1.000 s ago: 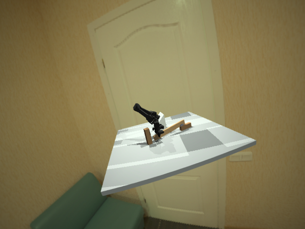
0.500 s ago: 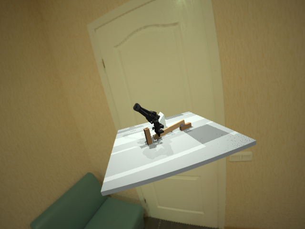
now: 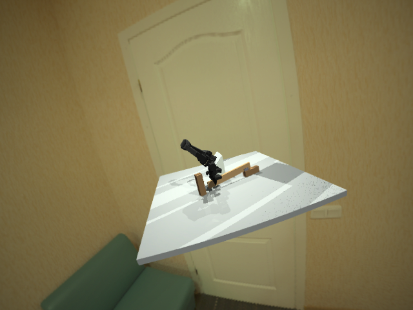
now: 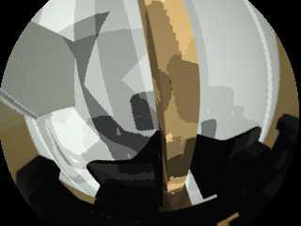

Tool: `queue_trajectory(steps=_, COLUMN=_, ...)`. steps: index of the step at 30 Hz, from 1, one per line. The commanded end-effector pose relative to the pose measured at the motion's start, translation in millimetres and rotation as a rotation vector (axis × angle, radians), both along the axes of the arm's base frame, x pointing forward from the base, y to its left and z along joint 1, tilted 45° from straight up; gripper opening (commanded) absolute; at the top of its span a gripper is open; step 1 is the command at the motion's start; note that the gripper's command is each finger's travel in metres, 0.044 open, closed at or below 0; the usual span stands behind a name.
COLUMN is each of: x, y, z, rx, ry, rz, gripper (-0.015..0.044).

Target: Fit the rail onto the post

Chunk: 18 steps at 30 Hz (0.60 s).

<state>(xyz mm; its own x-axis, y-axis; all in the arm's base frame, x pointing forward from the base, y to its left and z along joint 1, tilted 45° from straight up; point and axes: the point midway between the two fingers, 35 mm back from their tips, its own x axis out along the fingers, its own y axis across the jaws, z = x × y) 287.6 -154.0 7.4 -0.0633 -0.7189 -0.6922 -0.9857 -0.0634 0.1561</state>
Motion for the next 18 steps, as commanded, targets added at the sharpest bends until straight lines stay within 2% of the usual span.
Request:
queue_trajectory(steps=1, x=2.5, y=5.6, z=2.1, rx=0.012, ry=-0.007, rz=0.009, gripper=0.0000)
queue_trajectory(steps=18, x=3.1, y=11.7, z=8.0, rx=0.012, ry=-0.007, rz=0.009, gripper=0.0000)
